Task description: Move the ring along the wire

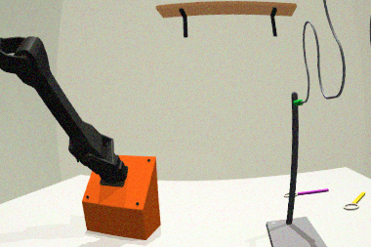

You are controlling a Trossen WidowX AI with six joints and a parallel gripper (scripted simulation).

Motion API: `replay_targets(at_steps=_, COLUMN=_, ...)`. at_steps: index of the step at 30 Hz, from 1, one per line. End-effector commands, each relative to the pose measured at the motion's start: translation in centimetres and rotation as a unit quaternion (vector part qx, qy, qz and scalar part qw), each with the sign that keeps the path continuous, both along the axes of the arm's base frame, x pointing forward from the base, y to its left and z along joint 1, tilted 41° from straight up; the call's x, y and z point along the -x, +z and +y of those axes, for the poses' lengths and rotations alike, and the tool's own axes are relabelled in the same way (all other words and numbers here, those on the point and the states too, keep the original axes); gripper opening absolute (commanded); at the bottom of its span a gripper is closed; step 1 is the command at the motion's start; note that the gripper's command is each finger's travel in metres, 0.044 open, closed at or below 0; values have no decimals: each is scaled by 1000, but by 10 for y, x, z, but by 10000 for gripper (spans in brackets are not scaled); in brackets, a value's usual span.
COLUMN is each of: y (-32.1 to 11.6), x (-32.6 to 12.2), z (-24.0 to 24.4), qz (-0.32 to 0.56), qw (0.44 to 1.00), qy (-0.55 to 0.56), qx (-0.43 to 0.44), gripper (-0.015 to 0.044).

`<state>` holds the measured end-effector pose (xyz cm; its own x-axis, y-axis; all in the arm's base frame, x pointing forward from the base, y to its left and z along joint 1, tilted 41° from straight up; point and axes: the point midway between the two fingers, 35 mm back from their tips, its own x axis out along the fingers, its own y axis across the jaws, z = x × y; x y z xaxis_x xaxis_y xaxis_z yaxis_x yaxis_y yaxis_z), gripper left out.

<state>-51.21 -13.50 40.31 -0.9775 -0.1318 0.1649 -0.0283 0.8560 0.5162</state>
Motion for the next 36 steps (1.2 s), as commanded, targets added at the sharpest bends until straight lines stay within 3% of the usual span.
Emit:
replay_targets(at_steps=1, y=0, x=0, z=-1, qz=0, qw=1000, qy=2, qx=-2, gripper=374)
replay_targets(at_steps=4, y=0, x=-5, z=-23, qz=4, qw=999, qy=25, qx=-38, gripper=295)
replay_targets(at_steps=9, y=-2, x=-33, z=-101, qz=38, qw=978, qy=114, qx=-169, gripper=164)
replay_targets(at_steps=16, y=-5, x=-99, z=-208, qz=138, qw=900, qy=235, qx=-339, gripper=160)
replay_targets(at_steps=23, y=-9, x=-190, z=-295, qz=286, qw=776, qy=324, qx=-461, gripper=160)
replay_targets(at_steps=36, y=-12, x=-386, z=-383, qz=581, qw=511, qy=371, qx=-513, gripper=160)
